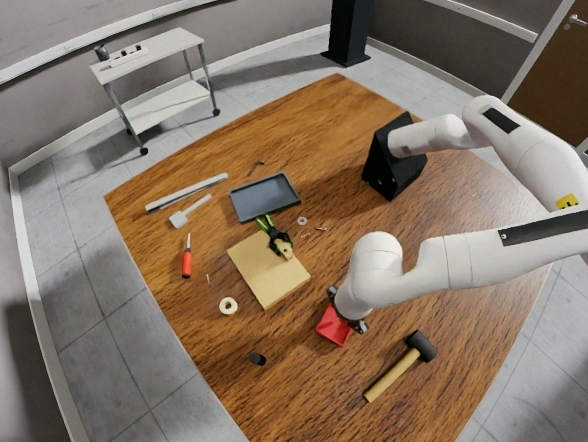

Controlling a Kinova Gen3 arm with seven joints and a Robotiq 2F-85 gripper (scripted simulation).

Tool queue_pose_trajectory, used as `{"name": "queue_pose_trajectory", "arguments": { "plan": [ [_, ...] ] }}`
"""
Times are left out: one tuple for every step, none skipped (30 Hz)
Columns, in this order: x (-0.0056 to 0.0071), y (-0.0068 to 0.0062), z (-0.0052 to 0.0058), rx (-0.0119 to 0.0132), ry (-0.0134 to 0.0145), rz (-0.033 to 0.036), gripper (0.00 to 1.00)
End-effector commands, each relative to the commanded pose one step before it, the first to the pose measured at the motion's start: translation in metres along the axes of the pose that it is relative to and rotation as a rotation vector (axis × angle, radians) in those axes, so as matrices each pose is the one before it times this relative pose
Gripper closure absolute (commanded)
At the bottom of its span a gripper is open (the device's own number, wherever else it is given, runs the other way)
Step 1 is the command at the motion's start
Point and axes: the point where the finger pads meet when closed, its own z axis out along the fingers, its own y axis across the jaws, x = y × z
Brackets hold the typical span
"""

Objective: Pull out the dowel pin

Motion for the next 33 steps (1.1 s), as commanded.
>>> {"name": "queue_pose_trajectory", "arguments": {
  "plan": [
    [-0.00075,0.00004,0.00145,-0.00029,-0.00209,0.0,0.9],
    [-0.00001,0.0,0.00063,0.0,0.0,0.0,0.9],
    [-0.00001,0.0,0.0006,0.0,0.0,0.0,0.9],
    [-0.00001,0.0,0.00057,0.0,0.0,0.0,0.9],
    [-0.00001,0.0,0.00054,0.0,0.0,0.0,0.9],
    [-0.00001,0.0,0.00051,0.0,0.0,0.0,0.9],
    [-0.00001,0.0,0.00048,0.0,0.0,0.0,0.9],
    [-0.00001,0.0,0.00045,0.0,0.0,0.0,0.9],
    [-0.00001,0.0,0.00042,0.0,0.0,0.0,0.9],
    [0.0,0.0,0.0,0.0,0.0,0.0,0.9],
    [0.0,0.0,0.0,0.0,0.0,0.0,0.9],
    [-0.00001,0.0,0.00039,0.0,0.0,0.0,0.9],
    [-0.00001,0.0,0.00036,0.0,0.0,0.0,0.9],
    [0.0,0.0,0.00034,0.0,0.0,0.0,0.9],
    [0.0,0.0,0.00031,0.0,0.0,0.0,0.9],
    [0.0,0.0,0.00028,0.0,0.0,0.0,0.9],
    [0.0,0.0,0.00025,0.0,0.0,0.0,0.9],
    [0.0,0.0,0.00023,0.0,0.0,0.0,0.9],
    [0.0,0.0,0.0002,0.0,0.0,0.0,0.9],
    [0.0,0.0,0.00018,0.0,0.0,0.0,0.9],
    [0.0,0.0,0.00016,0.0,0.0,0.0,0.9],
    [0.0,0.0,0.00014,0.0,0.0,0.0,0.9],
    [0.0,0.0,0.00011,0.0,0.0,0.0,0.9],
    [0.0,0.0,0.0001,0.0,0.0,0.0,0.9],
    [0.0,0.0,0.00008,0.0,0.0,0.0,0.9],
    [0.0,0.0,0.00006,0.0,0.0,0.0,0.9],
    [0.0,0.0,0.0,0.0,0.0,0.0,0.9],
    [0.0,0.0,0.0,0.0,0.0,0.0,0.9],
    [0.0,0.0,0.00005,0.0,0.0,0.0,0.9],
    [0.0,0.0,0.00003,0.0,0.0,0.0,0.9],
    [0.0,0.0,0.00002,0.0,0.0,0.0,0.9],
    [0.0,0.0,0.00001,0.0,0.0,0.0,0.9],
    [0.0,0.0,0.00001,0.0,0.0,0.0,0.9]
  ]
}}
